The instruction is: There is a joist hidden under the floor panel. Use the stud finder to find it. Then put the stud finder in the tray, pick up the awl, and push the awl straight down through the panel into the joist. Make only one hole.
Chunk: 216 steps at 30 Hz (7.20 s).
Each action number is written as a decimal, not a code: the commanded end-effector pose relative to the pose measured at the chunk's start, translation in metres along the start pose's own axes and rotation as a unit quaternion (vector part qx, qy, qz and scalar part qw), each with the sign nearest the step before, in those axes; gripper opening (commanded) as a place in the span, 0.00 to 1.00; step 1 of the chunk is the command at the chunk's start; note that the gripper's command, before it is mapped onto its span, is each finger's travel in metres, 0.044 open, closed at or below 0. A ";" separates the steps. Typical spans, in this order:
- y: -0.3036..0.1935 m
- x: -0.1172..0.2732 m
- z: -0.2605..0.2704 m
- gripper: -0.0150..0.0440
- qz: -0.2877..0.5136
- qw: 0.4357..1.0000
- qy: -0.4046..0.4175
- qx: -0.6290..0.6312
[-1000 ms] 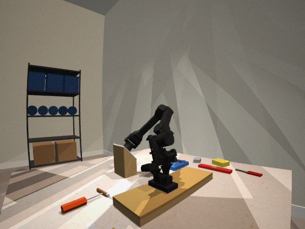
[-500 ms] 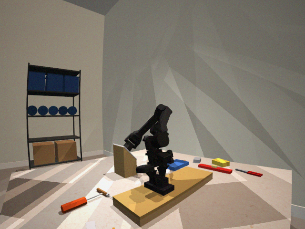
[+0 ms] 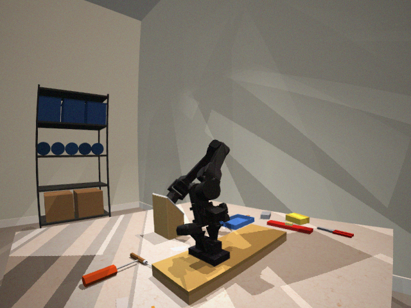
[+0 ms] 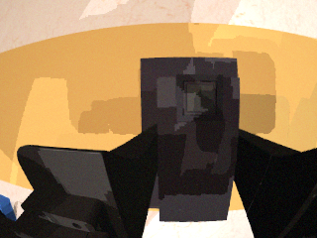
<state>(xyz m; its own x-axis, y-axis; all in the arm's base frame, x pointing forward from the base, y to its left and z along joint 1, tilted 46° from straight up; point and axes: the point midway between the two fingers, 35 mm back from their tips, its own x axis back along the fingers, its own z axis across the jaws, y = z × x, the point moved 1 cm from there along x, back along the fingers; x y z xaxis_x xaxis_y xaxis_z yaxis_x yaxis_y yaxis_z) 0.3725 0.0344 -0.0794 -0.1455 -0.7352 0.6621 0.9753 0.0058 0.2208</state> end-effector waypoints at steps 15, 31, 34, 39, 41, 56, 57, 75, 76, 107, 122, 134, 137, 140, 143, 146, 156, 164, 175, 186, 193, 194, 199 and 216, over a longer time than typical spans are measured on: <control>-0.002 0.000 -0.036 0.25 0.001 1.000 -0.004 -0.003; -0.002 0.001 -0.064 0.25 0.001 1.000 -0.004 -0.002; -0.002 0.001 -0.069 0.25 0.001 1.000 -0.004 -0.002; -0.002 0.001 -0.078 0.25 0.001 1.000 -0.005 -0.002; -0.002 0.002 -0.081 0.25 0.001 1.000 -0.005 -0.002; -0.002 0.002 -0.102 0.25 0.000 1.000 -0.005 -0.002; 0.000 0.002 -0.096 0.25 -0.001 1.000 -0.004 0.000; 0.017 0.051 -0.102 0.25 0.000 1.000 -0.007 -0.001; 0.018 0.057 -0.102 0.25 0.000 1.000 -0.007 -0.001; 0.063 0.092 0.020 0.25 0.016 0.990 -0.009 0.141; 0.062 0.084 0.129 0.25 0.024 0.964 0.006 0.263; 0.040 0.080 0.212 0.25 0.026 0.933 0.028 0.357; 0.032 0.080 0.231 0.25 0.026 0.924 0.034 0.380; 0.023 0.079 0.249 0.25 0.026 0.914 0.042 0.403; 0.012 0.080 0.267 0.25 0.025 0.903 0.049 0.425; 0.001 0.081 0.284 0.25 0.024 0.892 0.058 0.447; -0.040 0.086 0.334 0.25 0.020 0.852 0.089 0.516; -0.078 0.093 0.367 0.25 0.016 0.815 0.118 0.567; -0.133 0.107 0.399 0.25 0.007 0.759 0.162 0.631; -0.176 0.121 0.415 0.25 -0.002 0.711 0.199 0.674; -0.177 0.116 0.414 0.25 -0.001 0.711 0.198 0.675; -0.177 0.114 0.414 0.25 -0.001 0.711 0.198 0.675; -0.178 0.106 0.414 0.25 0.000 0.711 0.198 0.675; -0.183 0.079 0.414 0.25 0.001 0.710 0.197 0.676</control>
<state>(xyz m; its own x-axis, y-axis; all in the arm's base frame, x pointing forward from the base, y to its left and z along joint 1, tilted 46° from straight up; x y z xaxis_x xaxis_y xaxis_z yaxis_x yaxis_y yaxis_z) 0.1131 0.2512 0.2344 0.1747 -0.8665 0.4677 -0.1195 0.4528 0.8836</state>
